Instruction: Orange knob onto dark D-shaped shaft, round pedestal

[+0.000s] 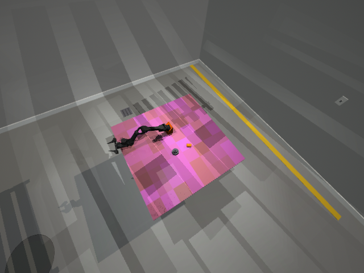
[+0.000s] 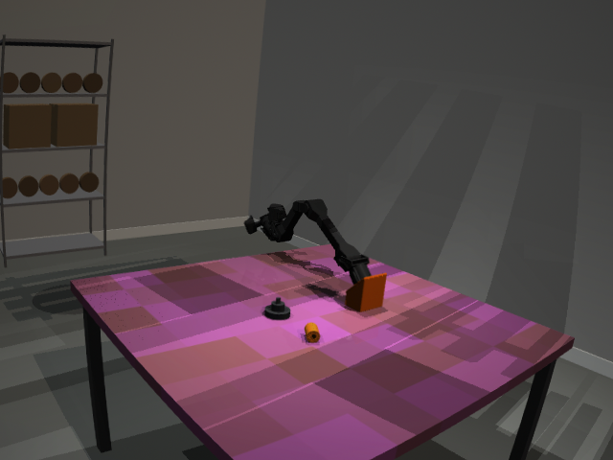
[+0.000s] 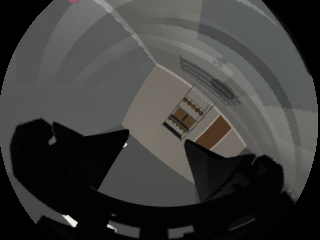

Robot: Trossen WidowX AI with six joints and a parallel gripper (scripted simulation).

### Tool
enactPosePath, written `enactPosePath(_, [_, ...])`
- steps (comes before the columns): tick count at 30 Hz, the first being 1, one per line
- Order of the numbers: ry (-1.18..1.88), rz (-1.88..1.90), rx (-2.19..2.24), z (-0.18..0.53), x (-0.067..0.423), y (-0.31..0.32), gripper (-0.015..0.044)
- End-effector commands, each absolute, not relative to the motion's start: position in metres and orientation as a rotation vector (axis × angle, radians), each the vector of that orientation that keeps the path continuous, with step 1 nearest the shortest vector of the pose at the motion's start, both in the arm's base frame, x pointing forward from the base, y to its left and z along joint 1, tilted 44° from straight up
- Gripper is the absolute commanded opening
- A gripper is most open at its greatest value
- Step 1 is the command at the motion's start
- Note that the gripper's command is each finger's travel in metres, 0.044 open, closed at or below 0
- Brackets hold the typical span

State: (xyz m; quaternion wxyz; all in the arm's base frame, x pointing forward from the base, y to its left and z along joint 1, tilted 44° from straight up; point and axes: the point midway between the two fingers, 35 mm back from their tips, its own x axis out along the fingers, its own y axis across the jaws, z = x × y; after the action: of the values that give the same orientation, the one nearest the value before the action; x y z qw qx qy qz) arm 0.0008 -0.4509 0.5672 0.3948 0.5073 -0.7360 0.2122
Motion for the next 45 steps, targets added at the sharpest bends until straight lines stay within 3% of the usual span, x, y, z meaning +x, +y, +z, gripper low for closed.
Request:
enactPosePath(1, [-1.864, 0.540, 1.290, 0.567, 0.003, -0.451, 0.0426])
enactPosePath(14, [-1.611, 0.666, 1.608, 0.571, 0.177, -0.405, 0.0440])
enactPosePath(26, [-1.257, 0.854, 1.990, 0.568, 0.338, -0.287, 0.0440])
enactPosePath(36, [-0.870, 0.963, 2.265, 0.562, 0.421, -0.151, 0.0440])
enactPosePath(45, [-0.529, 1.103, 2.461, 0.561, 0.452, -0.013, 0.0440])
